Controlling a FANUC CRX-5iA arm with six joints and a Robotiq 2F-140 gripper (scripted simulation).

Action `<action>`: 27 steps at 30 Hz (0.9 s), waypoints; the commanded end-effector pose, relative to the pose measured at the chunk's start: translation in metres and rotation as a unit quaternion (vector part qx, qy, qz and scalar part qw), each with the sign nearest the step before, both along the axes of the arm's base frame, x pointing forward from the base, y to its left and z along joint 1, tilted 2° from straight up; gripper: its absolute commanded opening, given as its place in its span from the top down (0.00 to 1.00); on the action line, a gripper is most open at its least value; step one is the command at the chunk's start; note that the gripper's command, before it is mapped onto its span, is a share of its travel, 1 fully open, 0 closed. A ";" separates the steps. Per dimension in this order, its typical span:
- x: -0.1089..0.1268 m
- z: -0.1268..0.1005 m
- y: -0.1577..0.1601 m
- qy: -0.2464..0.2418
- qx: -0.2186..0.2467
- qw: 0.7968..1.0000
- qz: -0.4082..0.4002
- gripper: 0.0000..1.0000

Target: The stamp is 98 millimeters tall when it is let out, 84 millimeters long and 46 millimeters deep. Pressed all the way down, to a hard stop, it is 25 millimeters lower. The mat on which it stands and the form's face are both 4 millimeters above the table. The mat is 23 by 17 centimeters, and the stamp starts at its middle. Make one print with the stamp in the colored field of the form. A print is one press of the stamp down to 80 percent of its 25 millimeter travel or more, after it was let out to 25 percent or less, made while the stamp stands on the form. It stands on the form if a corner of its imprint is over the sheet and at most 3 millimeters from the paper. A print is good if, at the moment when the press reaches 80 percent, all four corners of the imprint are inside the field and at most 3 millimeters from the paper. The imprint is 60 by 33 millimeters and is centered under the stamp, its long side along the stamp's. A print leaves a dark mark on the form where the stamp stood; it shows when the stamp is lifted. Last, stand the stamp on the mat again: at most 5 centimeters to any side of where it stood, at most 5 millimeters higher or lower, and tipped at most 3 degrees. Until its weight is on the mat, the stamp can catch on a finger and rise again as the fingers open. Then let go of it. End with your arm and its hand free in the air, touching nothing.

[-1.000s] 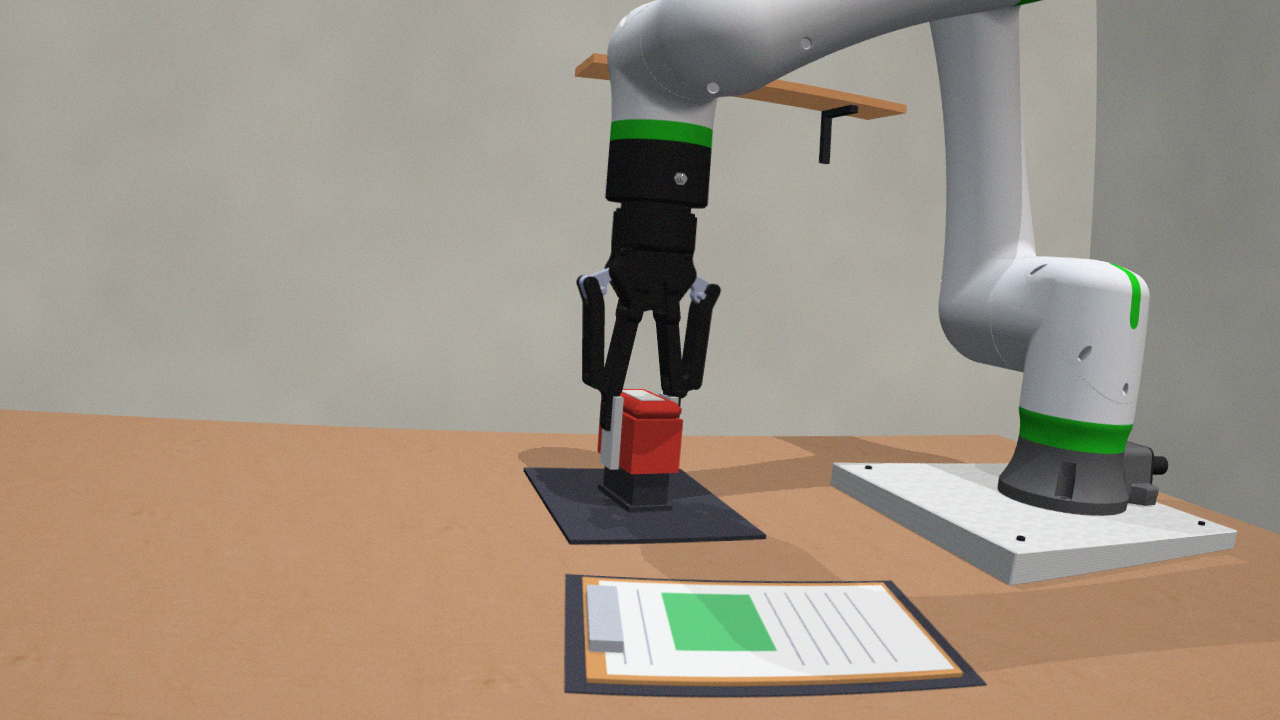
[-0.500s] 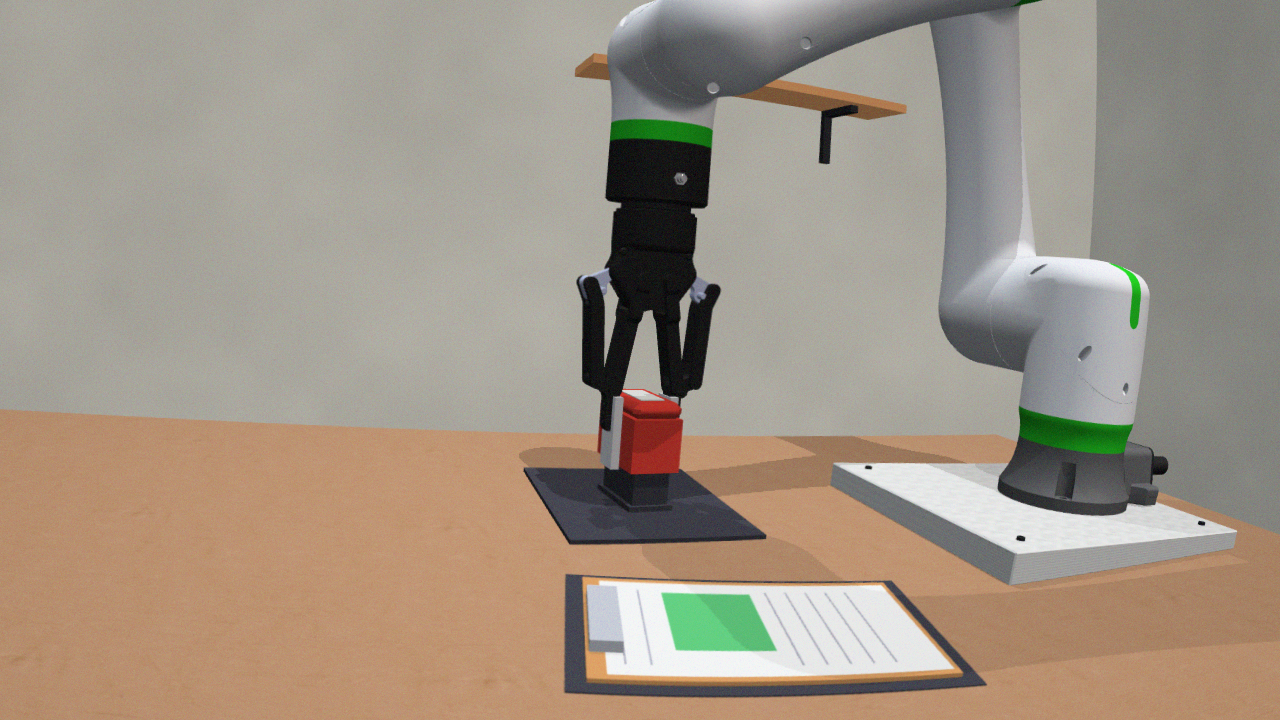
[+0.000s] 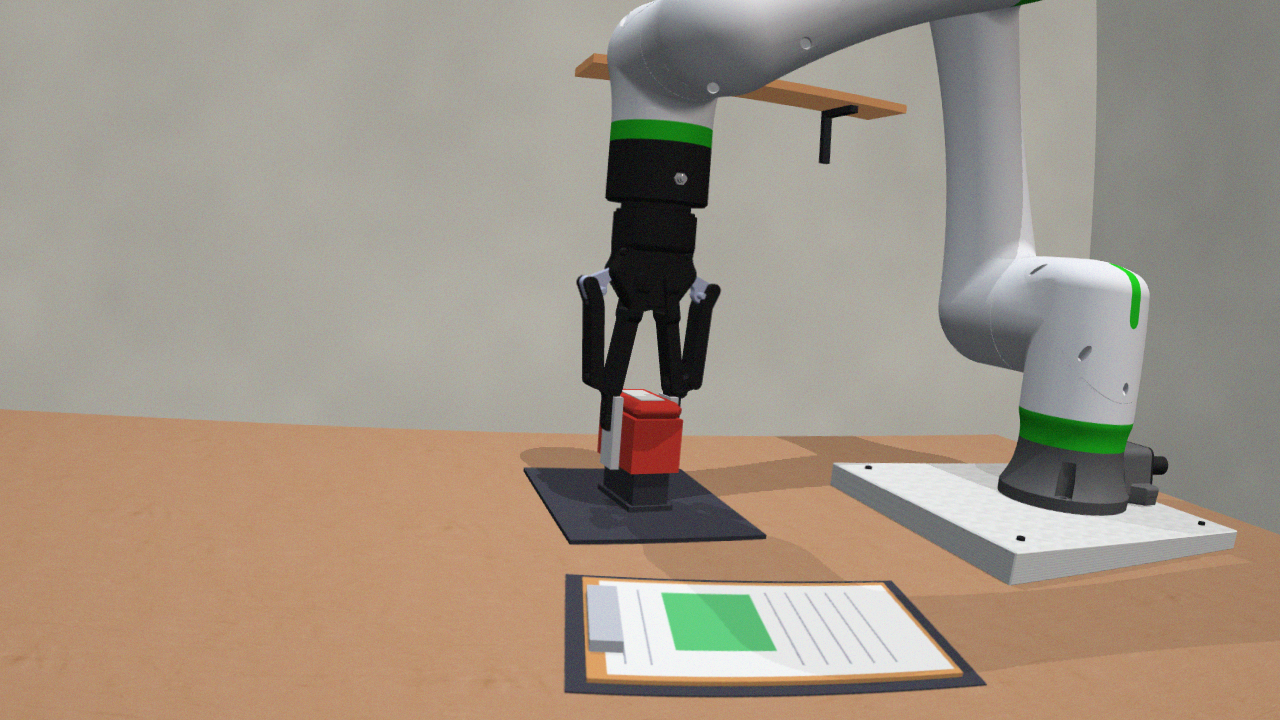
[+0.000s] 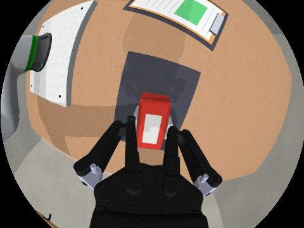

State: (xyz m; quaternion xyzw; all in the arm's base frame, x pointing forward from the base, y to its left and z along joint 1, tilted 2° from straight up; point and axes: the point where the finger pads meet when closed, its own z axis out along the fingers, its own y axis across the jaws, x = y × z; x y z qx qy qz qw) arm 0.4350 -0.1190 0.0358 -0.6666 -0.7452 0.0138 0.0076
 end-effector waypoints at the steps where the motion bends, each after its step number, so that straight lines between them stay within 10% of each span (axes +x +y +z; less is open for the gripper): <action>1: 0.000 0.000 0.000 0.000 0.000 1.000 0.000 0.83; 27: 0.001 0.040 0.000 0.000 0.000 1.000 0.000 0.83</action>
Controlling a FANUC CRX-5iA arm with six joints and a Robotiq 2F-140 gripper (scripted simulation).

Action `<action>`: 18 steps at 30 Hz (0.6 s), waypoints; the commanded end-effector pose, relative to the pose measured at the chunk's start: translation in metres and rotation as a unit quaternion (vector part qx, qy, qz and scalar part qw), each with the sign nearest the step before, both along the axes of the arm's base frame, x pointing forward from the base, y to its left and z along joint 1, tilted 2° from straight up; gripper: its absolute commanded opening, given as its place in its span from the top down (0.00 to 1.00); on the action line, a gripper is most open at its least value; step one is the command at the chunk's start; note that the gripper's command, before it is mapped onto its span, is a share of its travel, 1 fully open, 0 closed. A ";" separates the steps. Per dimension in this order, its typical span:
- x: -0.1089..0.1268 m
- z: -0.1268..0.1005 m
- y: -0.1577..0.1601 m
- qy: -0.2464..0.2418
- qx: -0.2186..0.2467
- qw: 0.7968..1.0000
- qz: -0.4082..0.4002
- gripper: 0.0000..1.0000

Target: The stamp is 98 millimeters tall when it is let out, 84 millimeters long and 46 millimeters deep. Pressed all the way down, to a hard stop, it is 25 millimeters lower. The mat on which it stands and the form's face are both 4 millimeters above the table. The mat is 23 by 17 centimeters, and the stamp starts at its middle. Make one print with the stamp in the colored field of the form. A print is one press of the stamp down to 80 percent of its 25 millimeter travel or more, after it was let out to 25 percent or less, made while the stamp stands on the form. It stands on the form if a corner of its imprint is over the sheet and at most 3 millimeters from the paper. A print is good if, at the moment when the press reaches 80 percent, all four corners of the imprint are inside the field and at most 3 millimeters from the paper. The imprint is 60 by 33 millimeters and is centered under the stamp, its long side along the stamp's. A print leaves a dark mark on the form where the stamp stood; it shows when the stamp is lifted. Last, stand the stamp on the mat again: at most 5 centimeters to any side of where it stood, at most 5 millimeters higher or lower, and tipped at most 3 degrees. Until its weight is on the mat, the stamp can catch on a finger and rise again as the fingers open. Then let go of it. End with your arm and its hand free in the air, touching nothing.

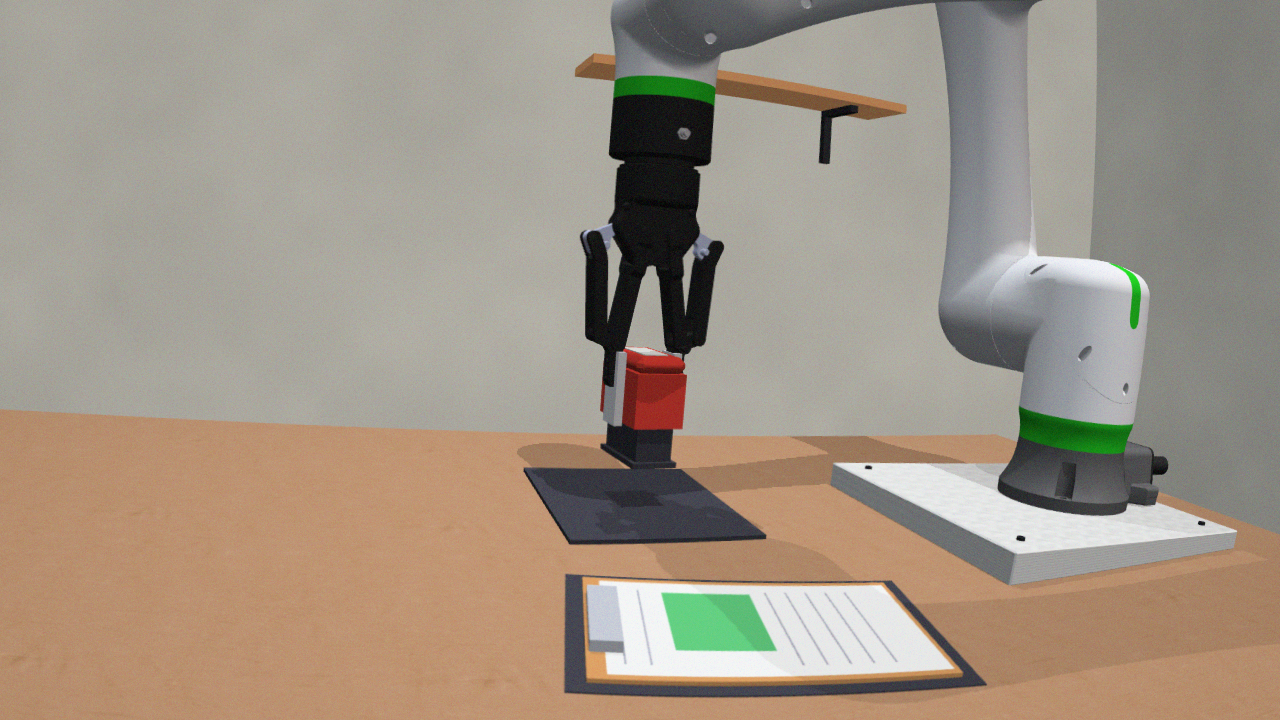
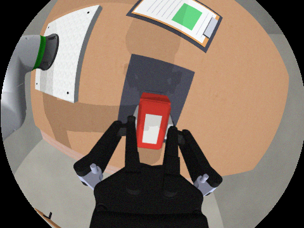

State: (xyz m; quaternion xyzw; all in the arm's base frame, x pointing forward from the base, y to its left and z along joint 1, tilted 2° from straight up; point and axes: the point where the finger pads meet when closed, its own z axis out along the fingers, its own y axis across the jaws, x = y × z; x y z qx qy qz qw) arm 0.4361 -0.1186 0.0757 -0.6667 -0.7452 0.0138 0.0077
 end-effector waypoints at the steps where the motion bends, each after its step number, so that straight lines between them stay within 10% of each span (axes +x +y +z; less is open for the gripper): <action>1: 0.000 0.000 0.001 0.000 0.000 1.000 0.000 0.83; 18: 0.026 -0.003 0.222 -0.002 -0.005 0.987 -0.163 0.83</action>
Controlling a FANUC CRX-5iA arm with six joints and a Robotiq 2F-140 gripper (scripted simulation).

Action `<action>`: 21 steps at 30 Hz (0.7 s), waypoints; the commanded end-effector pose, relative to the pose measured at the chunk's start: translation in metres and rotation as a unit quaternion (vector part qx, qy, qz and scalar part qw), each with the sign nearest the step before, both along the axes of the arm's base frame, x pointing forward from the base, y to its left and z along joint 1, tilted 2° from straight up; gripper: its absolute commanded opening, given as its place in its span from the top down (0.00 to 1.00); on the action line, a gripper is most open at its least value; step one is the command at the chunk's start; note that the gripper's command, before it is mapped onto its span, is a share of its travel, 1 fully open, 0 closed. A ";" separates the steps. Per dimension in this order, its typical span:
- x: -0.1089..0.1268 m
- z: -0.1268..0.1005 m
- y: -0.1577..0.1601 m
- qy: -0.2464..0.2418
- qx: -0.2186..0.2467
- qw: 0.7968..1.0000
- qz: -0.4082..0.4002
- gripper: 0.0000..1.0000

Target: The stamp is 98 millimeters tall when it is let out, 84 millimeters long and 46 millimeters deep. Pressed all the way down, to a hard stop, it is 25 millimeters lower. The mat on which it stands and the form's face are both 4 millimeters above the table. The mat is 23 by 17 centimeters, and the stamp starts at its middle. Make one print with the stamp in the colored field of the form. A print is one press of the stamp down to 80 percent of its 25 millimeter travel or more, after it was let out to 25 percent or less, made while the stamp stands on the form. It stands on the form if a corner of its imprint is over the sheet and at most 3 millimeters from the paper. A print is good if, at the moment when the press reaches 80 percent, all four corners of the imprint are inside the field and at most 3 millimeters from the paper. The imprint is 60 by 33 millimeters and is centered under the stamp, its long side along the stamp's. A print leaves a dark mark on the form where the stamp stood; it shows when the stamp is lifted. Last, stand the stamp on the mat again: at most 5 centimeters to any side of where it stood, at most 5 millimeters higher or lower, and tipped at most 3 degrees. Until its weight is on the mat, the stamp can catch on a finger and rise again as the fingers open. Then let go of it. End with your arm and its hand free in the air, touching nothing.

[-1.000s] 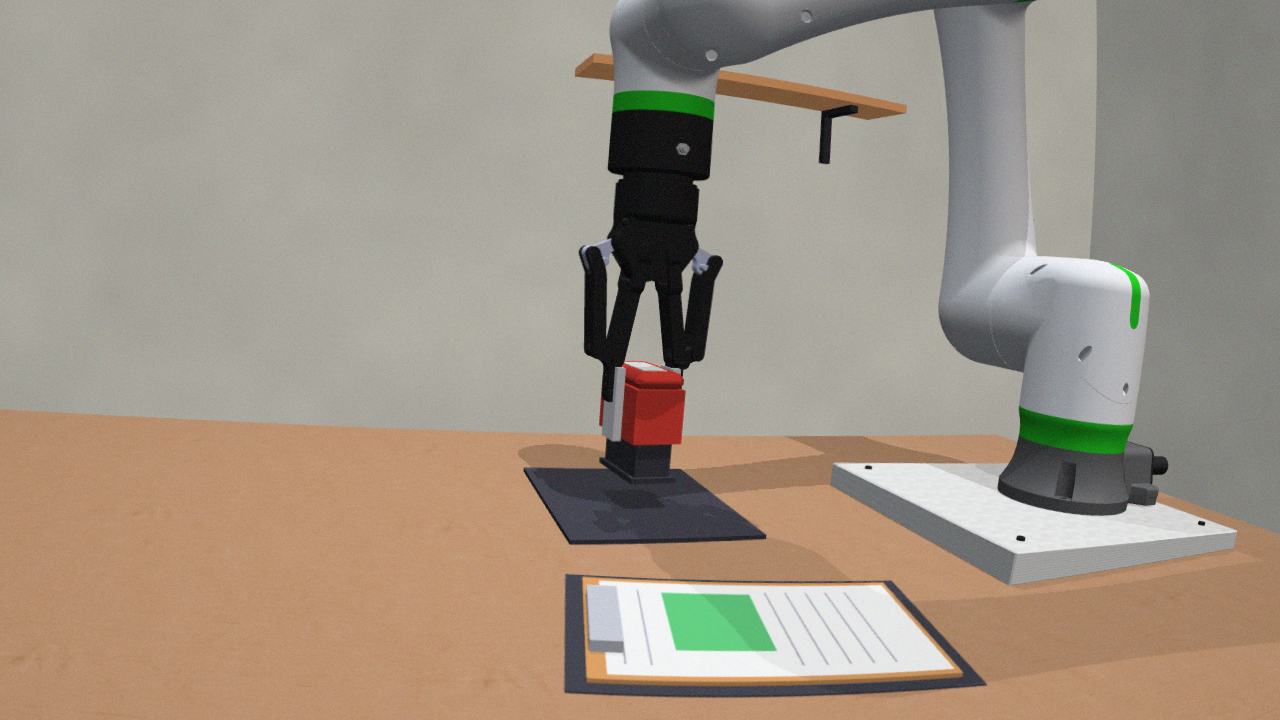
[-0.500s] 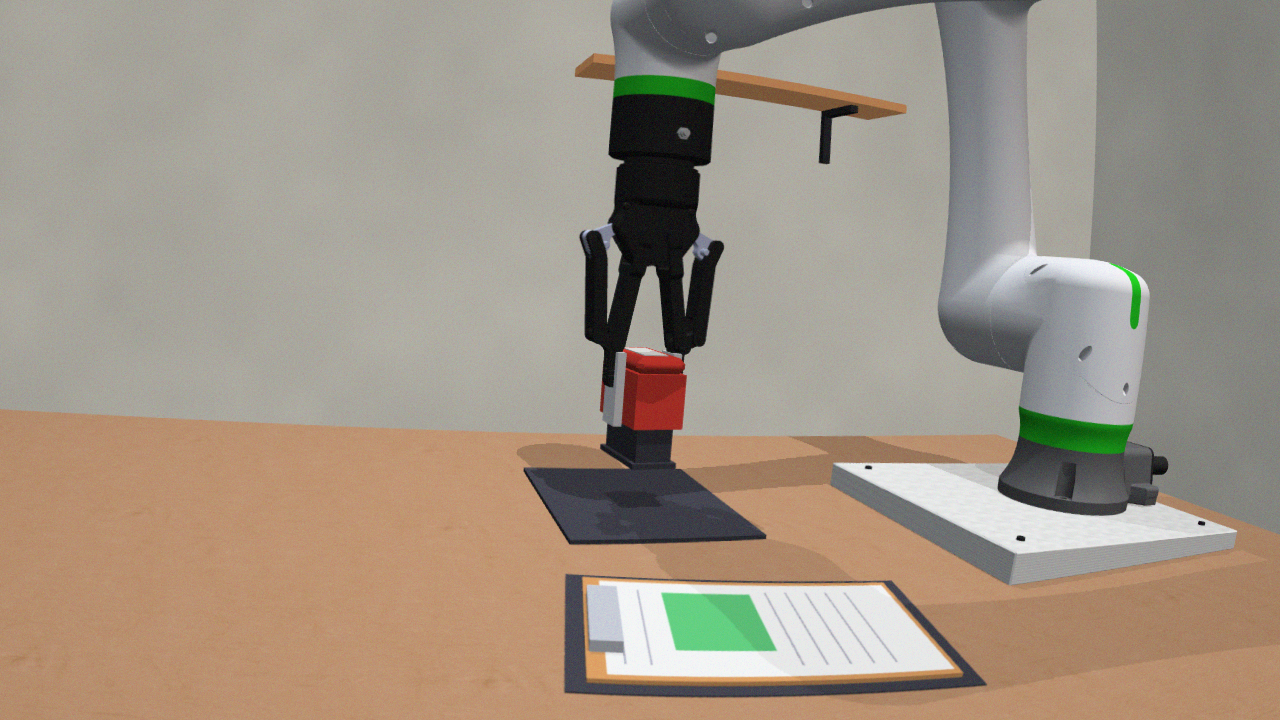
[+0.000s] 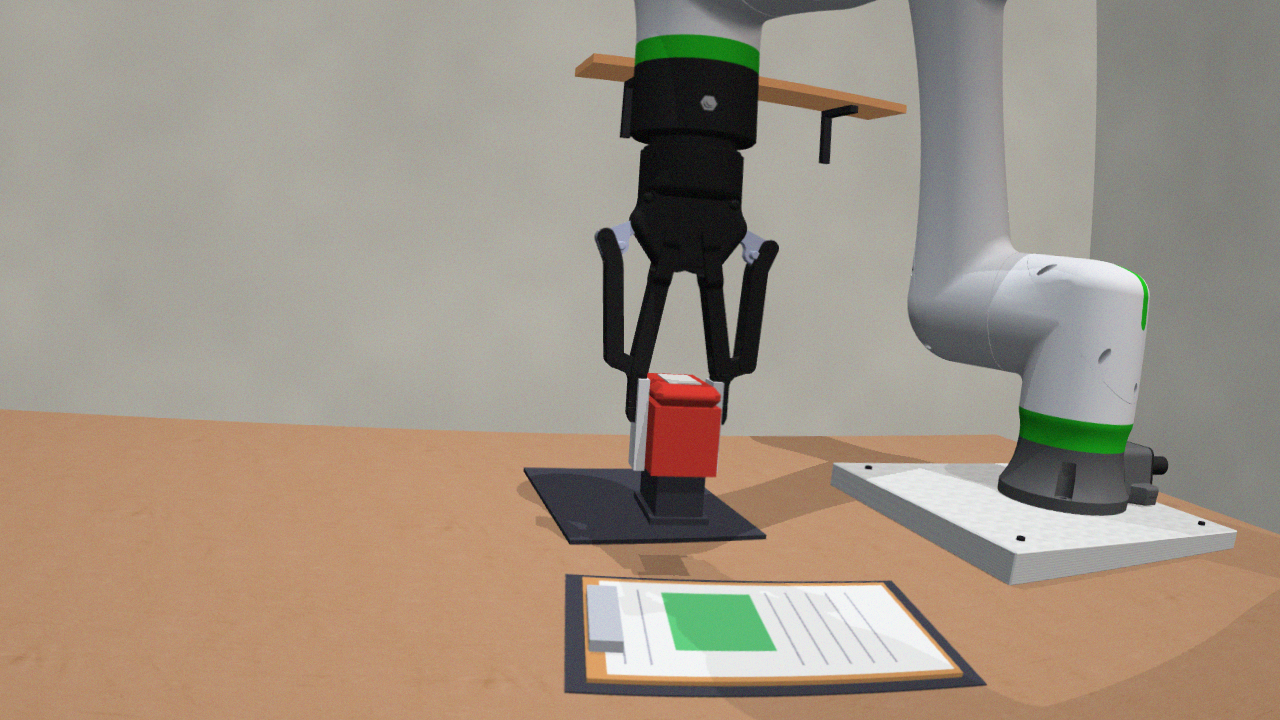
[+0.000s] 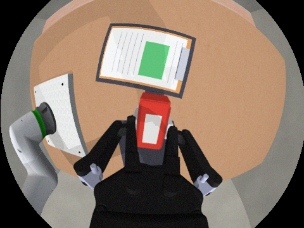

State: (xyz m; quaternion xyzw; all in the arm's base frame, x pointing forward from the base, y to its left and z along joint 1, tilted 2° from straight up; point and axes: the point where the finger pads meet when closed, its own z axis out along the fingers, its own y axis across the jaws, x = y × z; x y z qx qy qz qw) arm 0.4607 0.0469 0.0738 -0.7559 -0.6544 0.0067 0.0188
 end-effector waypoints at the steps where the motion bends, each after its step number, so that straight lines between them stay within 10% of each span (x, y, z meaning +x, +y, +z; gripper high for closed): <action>1: 0.001 -0.001 0.070 -0.003 -0.016 0.999 -0.037 0.83; 5: 0.002 -0.002 0.118 -0.003 -0.016 0.999 -0.037 0.83; 21: 0.007 -0.002 0.134 -0.003 -0.016 0.999 -0.037 0.83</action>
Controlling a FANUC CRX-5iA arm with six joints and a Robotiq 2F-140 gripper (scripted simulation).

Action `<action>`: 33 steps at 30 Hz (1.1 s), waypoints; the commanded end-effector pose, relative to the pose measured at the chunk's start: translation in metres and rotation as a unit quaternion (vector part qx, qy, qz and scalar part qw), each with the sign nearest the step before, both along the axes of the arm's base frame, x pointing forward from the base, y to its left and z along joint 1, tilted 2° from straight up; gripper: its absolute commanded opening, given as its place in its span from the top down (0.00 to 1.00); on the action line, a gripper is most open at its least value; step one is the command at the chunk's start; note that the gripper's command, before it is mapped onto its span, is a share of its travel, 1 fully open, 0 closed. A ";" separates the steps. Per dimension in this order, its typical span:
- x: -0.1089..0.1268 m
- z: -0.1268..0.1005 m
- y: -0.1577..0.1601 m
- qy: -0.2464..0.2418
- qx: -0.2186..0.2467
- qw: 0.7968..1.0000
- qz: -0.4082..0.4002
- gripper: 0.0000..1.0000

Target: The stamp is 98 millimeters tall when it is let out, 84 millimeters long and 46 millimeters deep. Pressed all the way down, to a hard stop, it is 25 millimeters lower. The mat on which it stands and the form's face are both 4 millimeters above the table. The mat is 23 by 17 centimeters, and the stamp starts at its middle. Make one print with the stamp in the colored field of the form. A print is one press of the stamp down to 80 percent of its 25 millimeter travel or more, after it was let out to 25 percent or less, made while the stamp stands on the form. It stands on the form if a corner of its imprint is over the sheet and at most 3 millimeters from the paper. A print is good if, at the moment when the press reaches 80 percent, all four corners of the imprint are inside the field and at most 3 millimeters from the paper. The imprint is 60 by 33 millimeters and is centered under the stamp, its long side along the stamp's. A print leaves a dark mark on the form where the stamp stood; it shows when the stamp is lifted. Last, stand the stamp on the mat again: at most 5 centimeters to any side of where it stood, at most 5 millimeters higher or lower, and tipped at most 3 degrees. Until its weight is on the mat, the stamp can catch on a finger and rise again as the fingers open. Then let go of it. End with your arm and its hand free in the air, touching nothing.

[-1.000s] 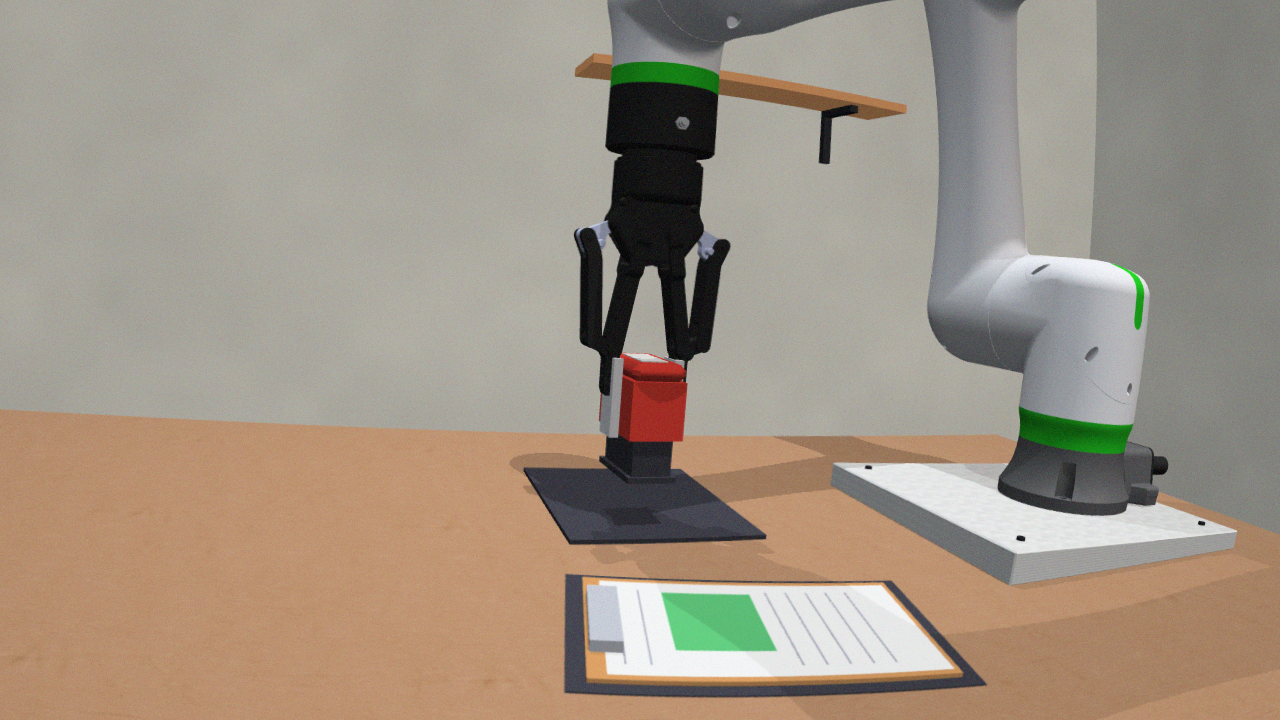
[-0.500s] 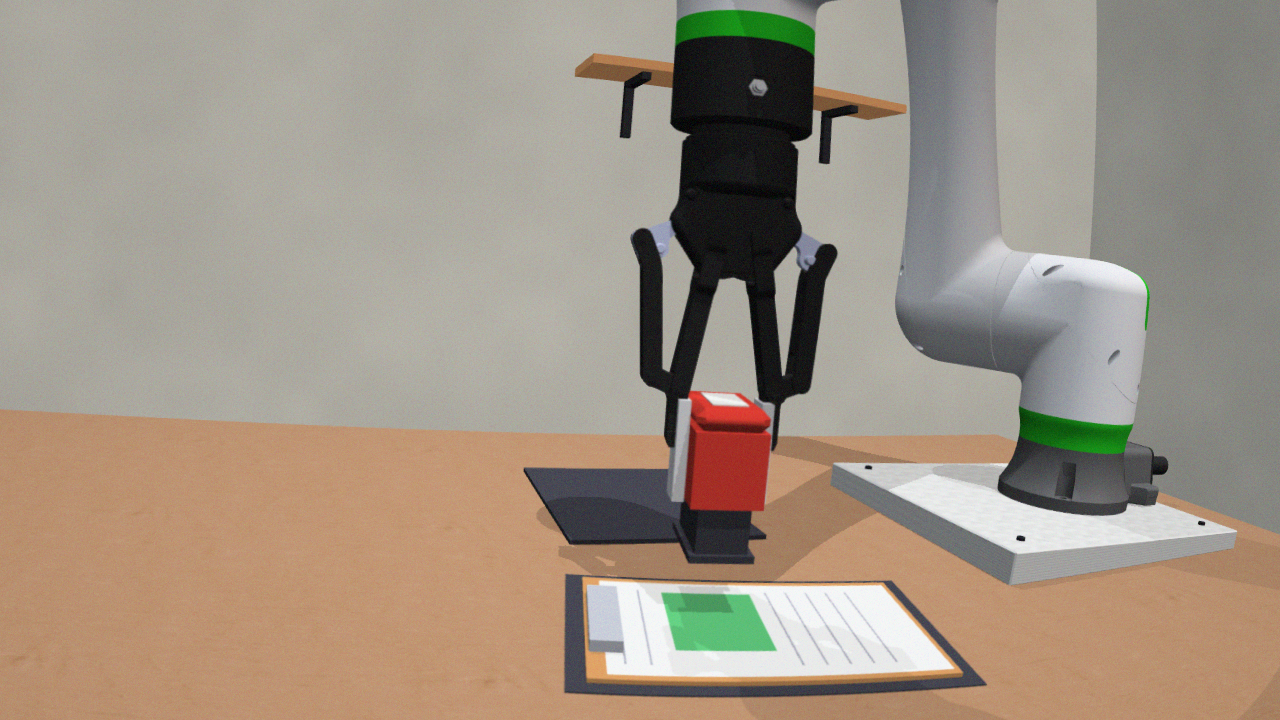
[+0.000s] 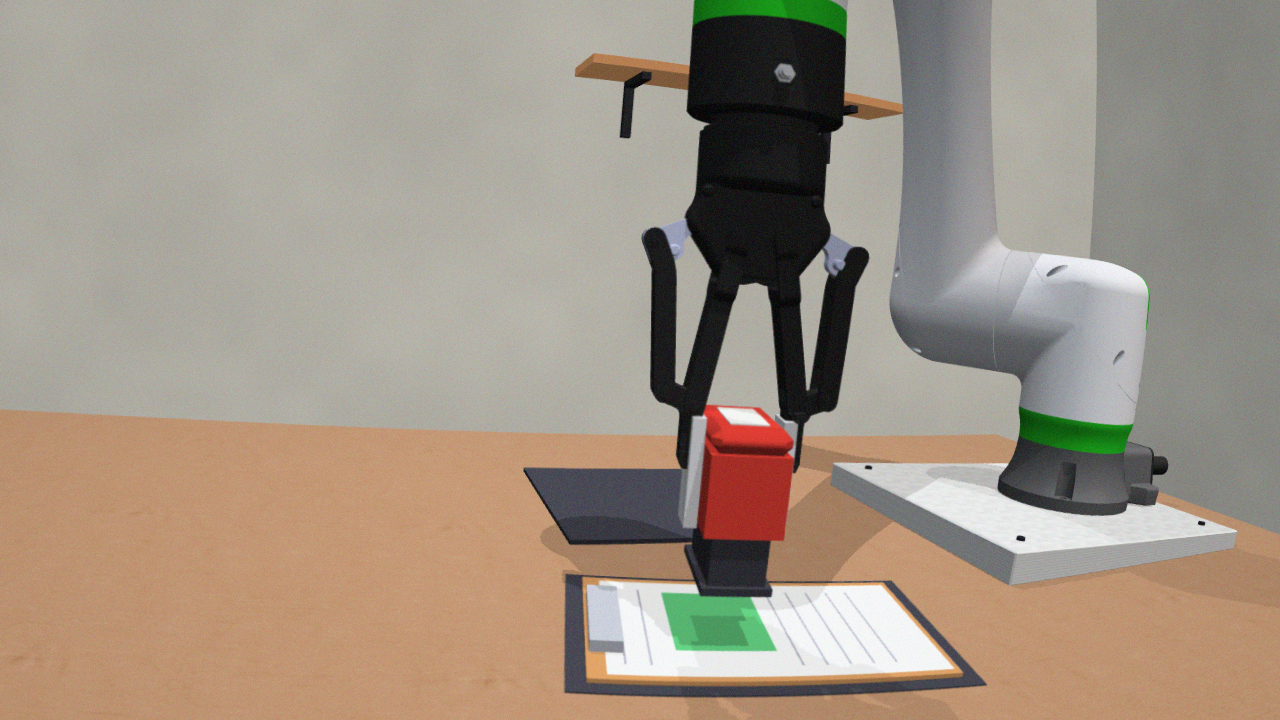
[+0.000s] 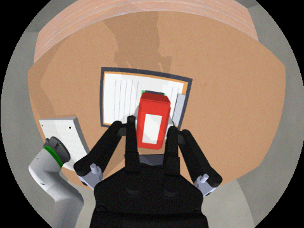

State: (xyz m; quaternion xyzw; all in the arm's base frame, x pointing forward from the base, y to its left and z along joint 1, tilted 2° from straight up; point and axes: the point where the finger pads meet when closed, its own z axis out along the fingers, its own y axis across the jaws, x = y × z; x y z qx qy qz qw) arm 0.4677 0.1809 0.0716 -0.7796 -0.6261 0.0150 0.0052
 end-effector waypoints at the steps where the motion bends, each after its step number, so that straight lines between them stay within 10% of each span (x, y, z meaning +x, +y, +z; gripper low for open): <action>1: 0.000 0.000 0.000 0.000 0.000 1.000 0.000 0.83; 33: -0.004 -0.012 -0.016 0.000 0.000 1.000 0.000 0.83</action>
